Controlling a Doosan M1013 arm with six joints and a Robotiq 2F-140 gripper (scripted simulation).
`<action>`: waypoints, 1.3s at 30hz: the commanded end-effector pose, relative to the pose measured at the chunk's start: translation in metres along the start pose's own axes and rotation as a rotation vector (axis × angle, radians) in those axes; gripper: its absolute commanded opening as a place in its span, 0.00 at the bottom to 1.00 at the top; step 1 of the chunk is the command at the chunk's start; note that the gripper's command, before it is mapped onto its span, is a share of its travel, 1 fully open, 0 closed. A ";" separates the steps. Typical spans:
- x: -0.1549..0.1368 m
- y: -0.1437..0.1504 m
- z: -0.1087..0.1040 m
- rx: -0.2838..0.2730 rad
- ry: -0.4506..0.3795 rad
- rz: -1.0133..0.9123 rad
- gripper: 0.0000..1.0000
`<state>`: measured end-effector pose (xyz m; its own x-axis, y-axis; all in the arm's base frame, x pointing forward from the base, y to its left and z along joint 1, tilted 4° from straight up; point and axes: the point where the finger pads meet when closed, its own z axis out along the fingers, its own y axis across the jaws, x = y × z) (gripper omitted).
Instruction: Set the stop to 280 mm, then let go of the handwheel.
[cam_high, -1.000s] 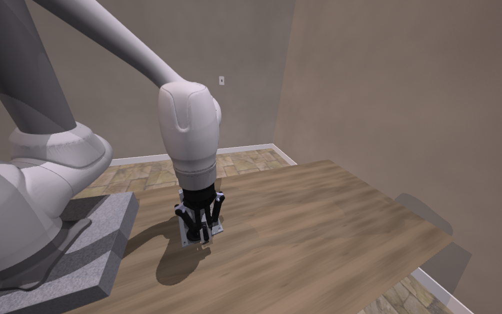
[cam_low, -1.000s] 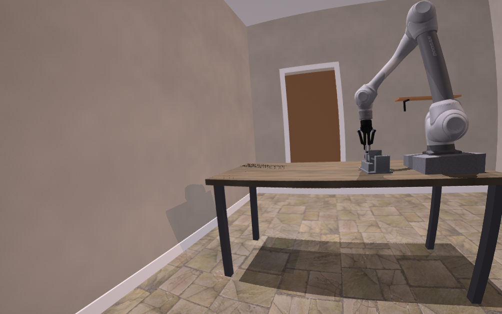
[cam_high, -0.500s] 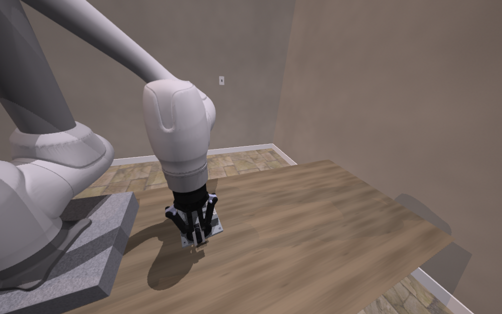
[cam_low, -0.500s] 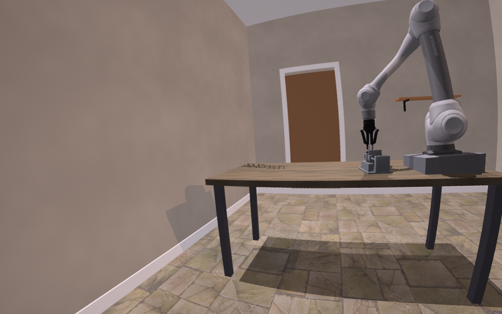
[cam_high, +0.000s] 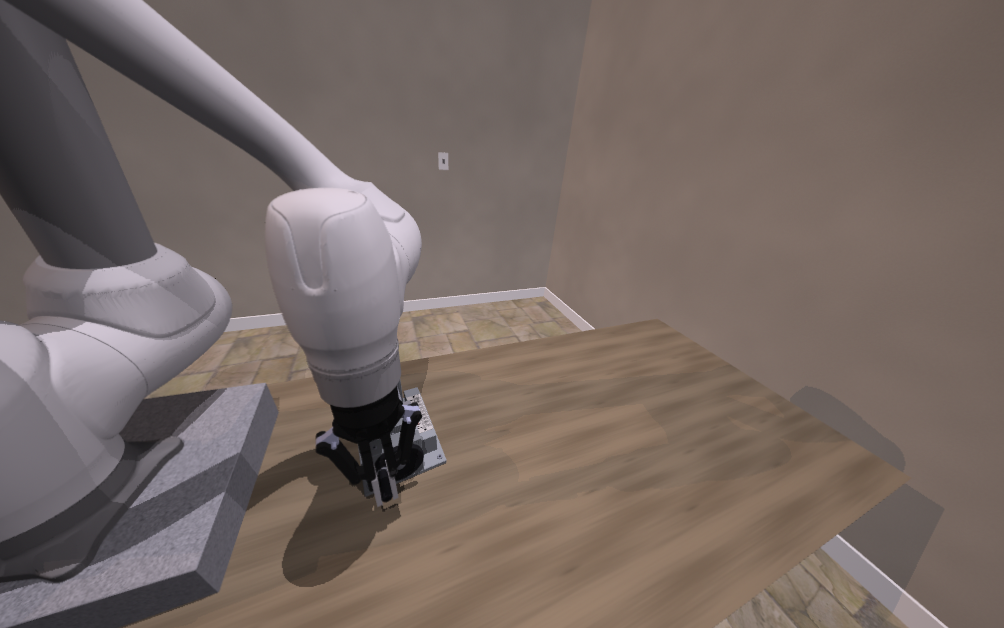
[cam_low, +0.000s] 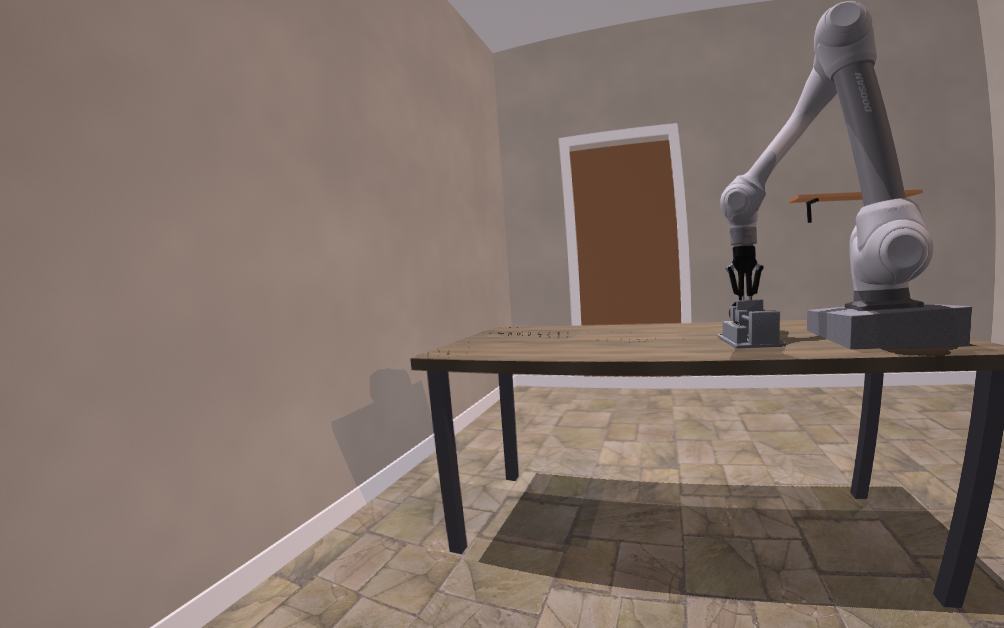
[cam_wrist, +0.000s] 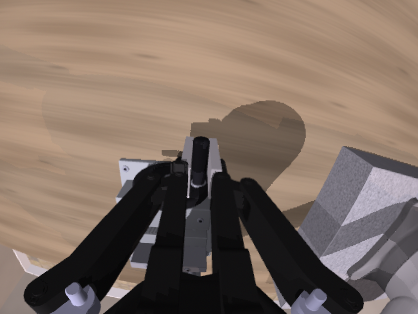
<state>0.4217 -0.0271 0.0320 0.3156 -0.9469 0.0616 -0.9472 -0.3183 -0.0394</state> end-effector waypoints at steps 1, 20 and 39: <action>0.000 0.000 0.007 0.001 0.000 0.001 0.04; 0.000 -0.014 0.027 0.001 0.000 0.001 0.04; 0.000 -0.043 0.026 0.001 0.000 0.001 0.04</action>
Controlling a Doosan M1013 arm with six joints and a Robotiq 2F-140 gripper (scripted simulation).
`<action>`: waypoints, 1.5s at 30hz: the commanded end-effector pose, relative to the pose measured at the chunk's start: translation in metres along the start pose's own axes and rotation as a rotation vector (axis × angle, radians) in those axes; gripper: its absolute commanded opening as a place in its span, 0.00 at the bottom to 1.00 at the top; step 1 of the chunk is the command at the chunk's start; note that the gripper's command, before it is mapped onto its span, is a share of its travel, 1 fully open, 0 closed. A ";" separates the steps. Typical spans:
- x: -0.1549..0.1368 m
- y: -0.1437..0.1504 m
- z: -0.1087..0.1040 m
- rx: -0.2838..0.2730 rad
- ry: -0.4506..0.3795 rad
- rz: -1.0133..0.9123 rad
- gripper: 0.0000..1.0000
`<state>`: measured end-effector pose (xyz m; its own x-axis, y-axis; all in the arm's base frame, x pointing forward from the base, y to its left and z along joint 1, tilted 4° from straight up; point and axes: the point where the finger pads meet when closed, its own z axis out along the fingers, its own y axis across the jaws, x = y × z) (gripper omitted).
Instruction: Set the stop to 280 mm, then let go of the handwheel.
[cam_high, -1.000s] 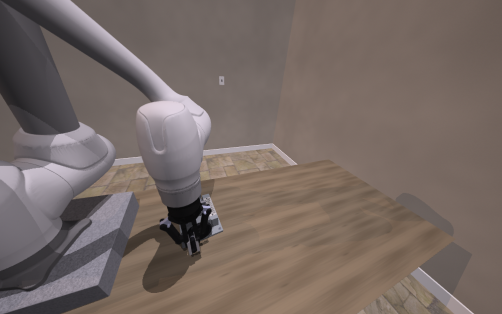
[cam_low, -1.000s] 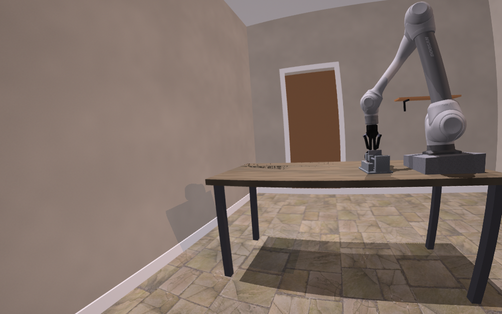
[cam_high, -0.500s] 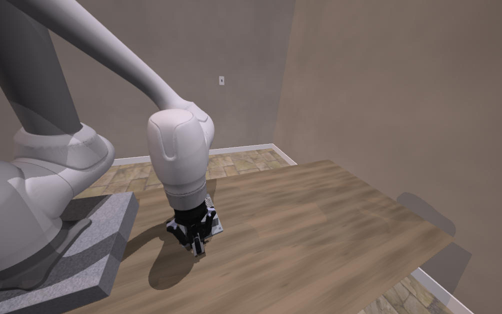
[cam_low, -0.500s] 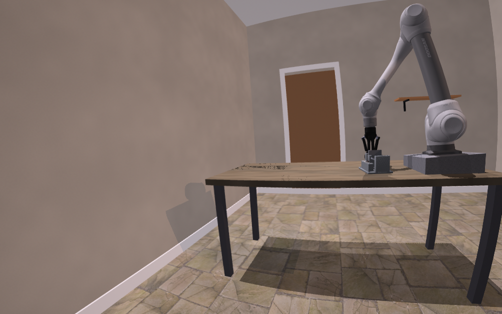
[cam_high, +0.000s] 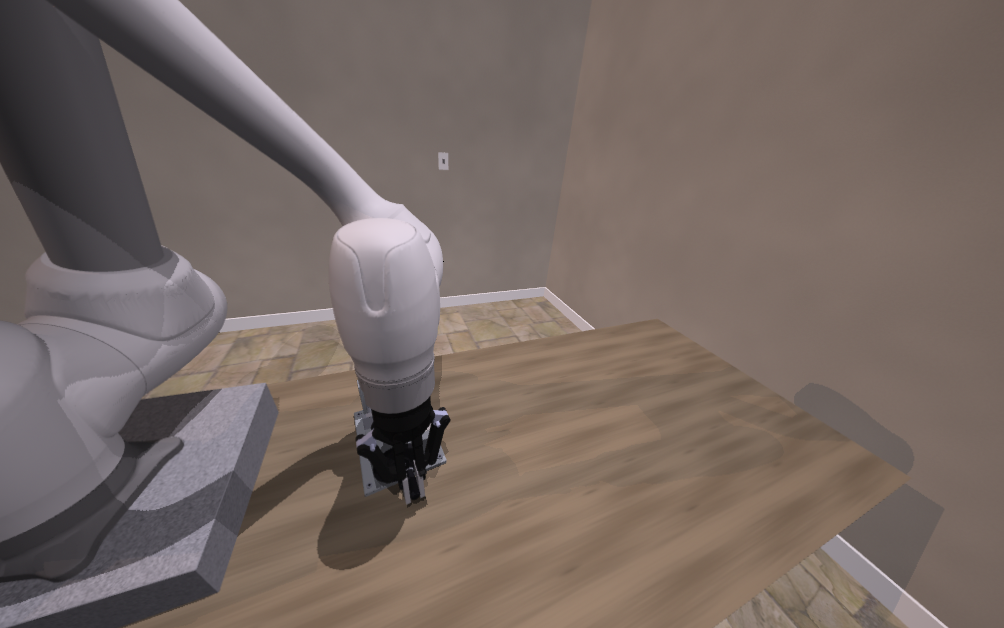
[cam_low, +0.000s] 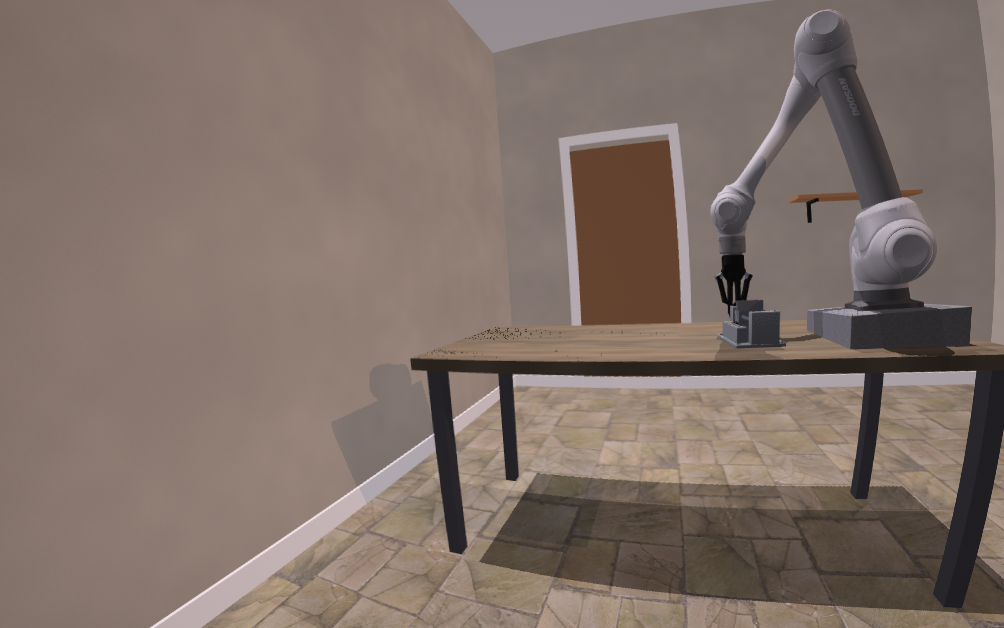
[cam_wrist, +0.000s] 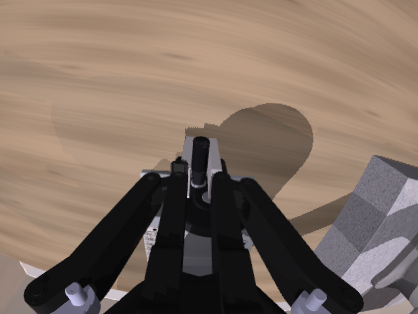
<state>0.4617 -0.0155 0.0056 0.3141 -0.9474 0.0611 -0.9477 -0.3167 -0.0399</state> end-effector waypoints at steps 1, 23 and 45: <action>0.000 -0.005 -0.003 0.001 0.000 -0.001 0.04; 0.000 -0.015 -0.030 0.001 0.000 -0.001 0.04; 0.000 -0.013 -0.037 0.001 0.000 -0.001 0.04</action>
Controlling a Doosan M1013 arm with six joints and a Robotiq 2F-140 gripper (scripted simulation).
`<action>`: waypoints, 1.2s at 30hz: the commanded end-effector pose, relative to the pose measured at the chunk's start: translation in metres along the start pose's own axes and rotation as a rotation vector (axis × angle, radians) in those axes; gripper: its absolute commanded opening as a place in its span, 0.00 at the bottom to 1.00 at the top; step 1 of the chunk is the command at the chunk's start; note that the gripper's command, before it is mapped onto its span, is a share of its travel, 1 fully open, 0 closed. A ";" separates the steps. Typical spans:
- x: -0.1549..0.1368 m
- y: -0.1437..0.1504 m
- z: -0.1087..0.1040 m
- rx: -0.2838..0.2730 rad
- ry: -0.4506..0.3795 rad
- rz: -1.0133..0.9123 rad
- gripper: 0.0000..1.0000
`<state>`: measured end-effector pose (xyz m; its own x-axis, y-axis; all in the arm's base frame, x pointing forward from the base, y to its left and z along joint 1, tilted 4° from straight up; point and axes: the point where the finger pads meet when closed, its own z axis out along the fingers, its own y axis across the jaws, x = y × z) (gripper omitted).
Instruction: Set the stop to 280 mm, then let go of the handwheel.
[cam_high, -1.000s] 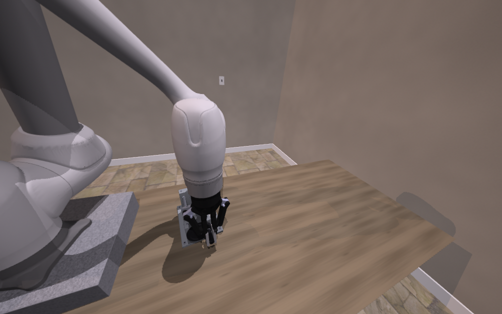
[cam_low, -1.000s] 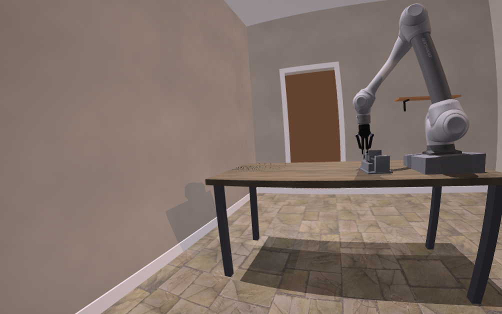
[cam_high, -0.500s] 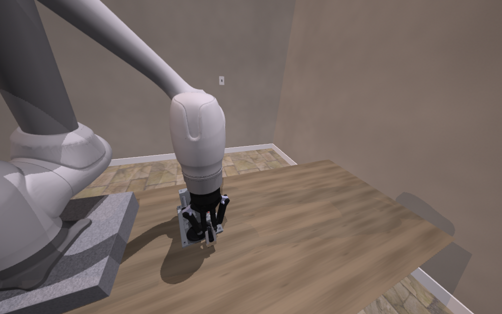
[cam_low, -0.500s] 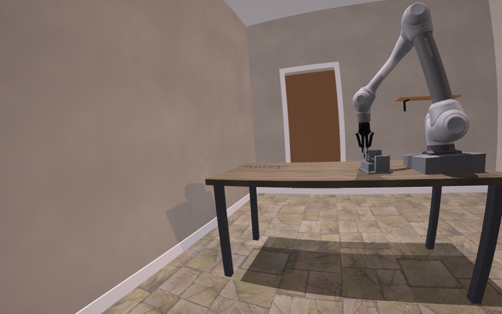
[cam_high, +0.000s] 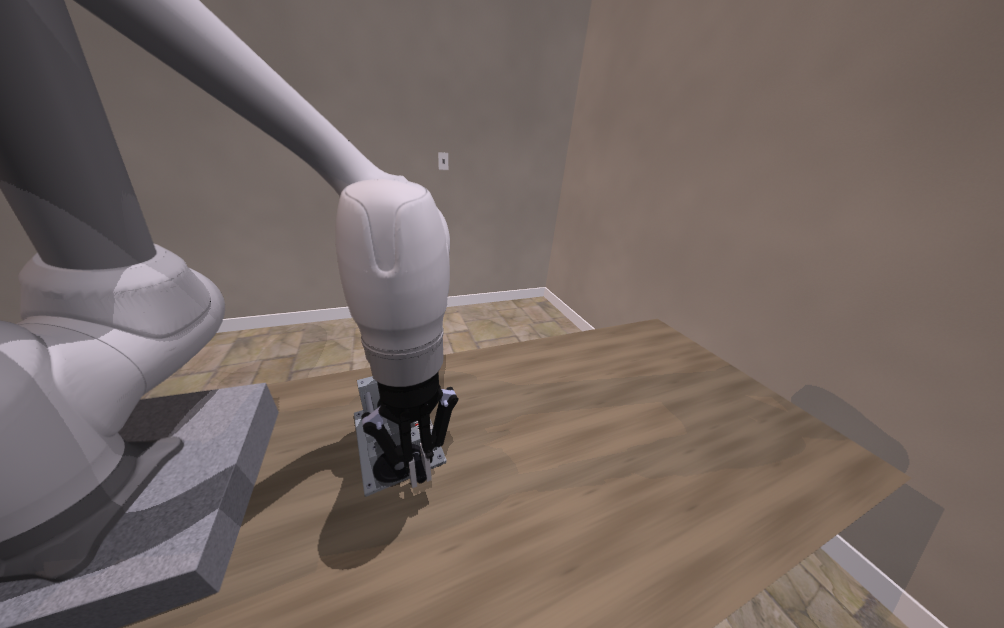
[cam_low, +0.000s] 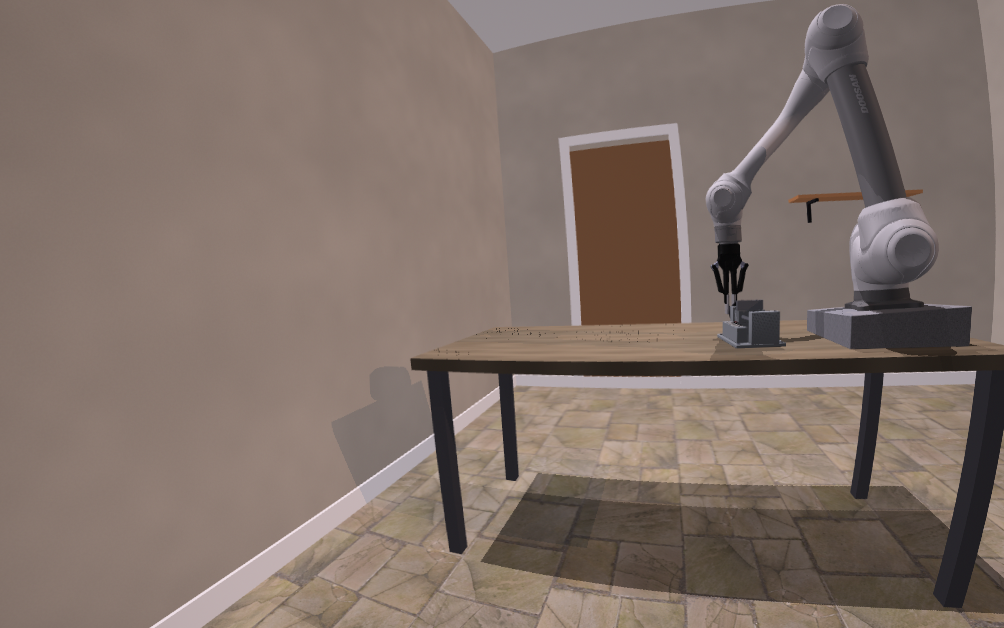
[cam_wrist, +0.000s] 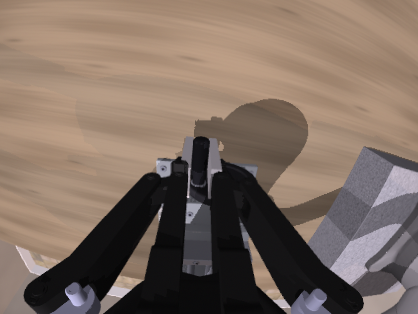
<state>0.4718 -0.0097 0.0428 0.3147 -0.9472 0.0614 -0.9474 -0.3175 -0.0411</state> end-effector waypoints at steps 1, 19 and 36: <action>0.000 0.000 -0.001 0.000 0.000 0.000 0.04; 0.000 0.001 -0.001 0.000 0.000 0.000 0.04; 0.000 0.001 -0.001 0.000 0.000 0.000 0.33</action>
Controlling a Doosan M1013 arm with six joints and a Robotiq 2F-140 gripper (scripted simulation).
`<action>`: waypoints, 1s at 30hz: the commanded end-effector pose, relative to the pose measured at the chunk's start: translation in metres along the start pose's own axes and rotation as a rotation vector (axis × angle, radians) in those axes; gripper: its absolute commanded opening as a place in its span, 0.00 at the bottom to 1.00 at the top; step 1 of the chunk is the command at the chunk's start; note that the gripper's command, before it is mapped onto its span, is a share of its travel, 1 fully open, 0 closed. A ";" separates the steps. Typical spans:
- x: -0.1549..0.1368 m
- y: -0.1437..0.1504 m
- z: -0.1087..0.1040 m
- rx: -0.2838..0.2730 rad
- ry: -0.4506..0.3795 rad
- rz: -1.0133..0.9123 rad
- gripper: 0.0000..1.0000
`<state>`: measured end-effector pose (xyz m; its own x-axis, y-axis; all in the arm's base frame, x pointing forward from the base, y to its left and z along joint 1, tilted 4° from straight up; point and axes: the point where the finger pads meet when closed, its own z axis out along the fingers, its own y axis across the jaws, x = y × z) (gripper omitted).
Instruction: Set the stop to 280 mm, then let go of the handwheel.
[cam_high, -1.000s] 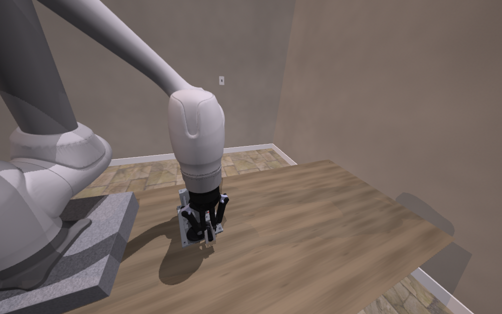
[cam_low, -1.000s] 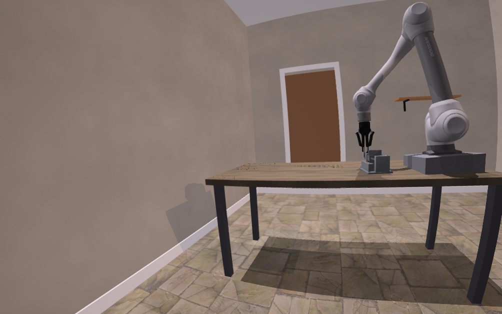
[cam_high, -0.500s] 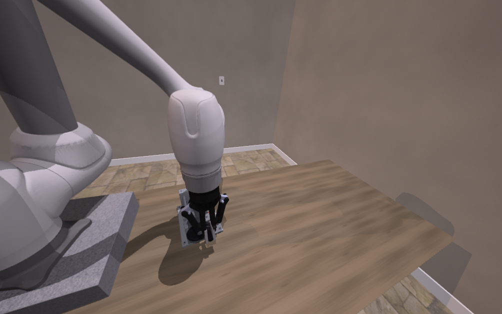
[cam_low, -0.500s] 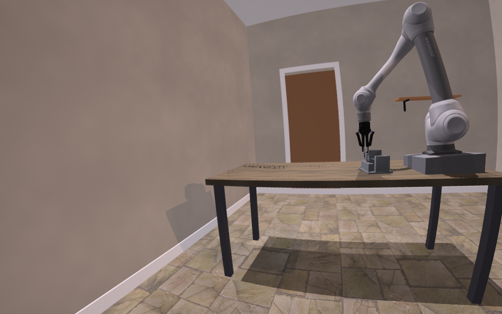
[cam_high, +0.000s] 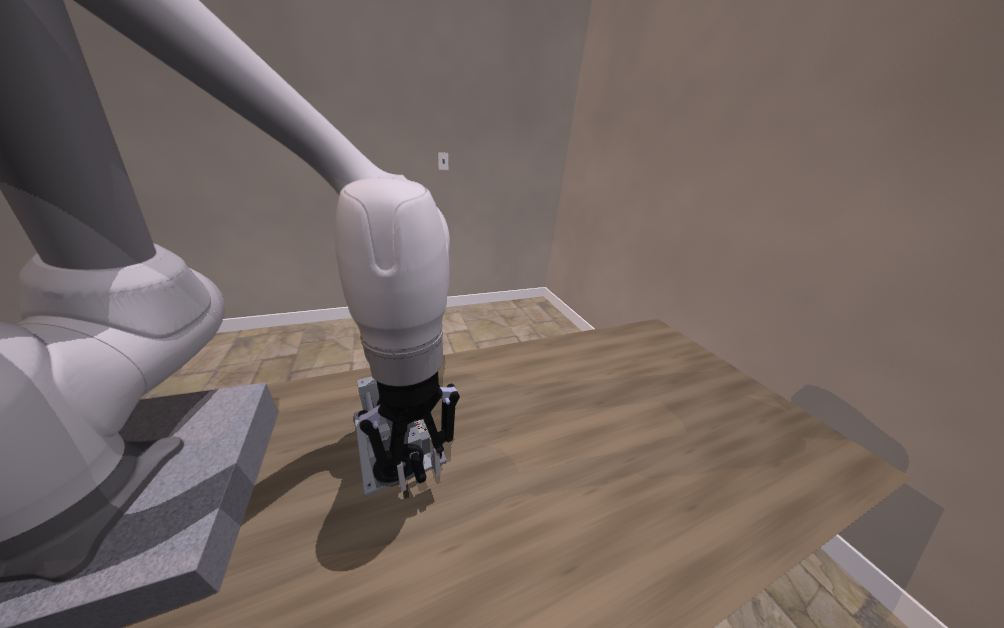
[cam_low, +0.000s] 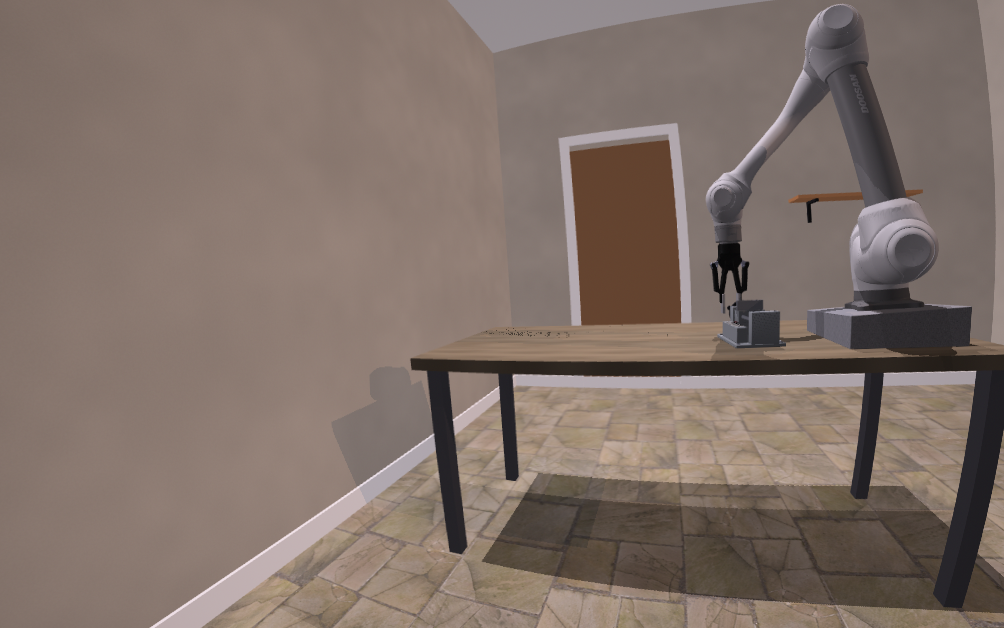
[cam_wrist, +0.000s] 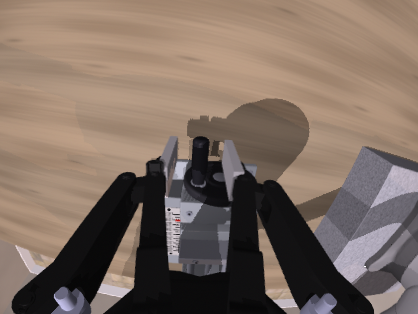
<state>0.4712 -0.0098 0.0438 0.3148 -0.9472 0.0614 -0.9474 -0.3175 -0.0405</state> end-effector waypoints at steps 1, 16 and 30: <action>0.000 0.000 0.000 0.000 0.000 0.000 0.33; 0.000 0.000 0.000 0.000 0.000 0.000 0.33; 0.000 0.000 -0.088 0.000 0.000 0.000 0.33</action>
<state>0.4688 -0.0074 0.1011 0.3148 -0.9471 0.0625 -0.9472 -0.3177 -0.0427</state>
